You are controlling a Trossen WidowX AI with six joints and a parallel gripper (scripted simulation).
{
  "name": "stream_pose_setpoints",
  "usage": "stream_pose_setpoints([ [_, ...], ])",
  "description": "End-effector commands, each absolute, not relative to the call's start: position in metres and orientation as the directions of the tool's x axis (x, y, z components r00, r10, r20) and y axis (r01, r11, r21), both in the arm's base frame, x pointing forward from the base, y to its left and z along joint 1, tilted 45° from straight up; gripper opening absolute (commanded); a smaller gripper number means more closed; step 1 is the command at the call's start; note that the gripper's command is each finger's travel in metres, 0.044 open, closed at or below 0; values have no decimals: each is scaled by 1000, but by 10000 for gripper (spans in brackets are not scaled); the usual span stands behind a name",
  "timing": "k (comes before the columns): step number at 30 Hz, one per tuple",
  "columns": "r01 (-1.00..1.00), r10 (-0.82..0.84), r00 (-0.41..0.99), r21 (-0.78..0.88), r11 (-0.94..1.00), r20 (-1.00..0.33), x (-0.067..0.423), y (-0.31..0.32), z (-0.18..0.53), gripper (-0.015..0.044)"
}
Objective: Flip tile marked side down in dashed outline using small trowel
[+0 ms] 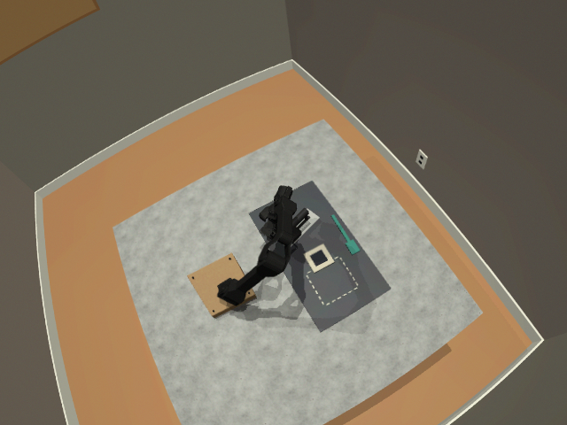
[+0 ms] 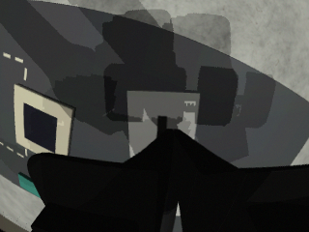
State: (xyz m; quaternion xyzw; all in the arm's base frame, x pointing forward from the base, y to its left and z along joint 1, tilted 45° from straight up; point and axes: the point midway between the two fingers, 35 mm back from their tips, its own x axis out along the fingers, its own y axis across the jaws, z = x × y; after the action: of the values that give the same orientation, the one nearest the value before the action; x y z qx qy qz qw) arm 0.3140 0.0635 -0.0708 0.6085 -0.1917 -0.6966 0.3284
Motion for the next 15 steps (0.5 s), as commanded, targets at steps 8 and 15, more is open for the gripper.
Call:
stream_pose_setpoints([
  [8,219,-687,-44,664,-715,-726,309,89,-84,100],
  [15,226,-688,-42,664,-713,-725,298,129,-106,100],
])
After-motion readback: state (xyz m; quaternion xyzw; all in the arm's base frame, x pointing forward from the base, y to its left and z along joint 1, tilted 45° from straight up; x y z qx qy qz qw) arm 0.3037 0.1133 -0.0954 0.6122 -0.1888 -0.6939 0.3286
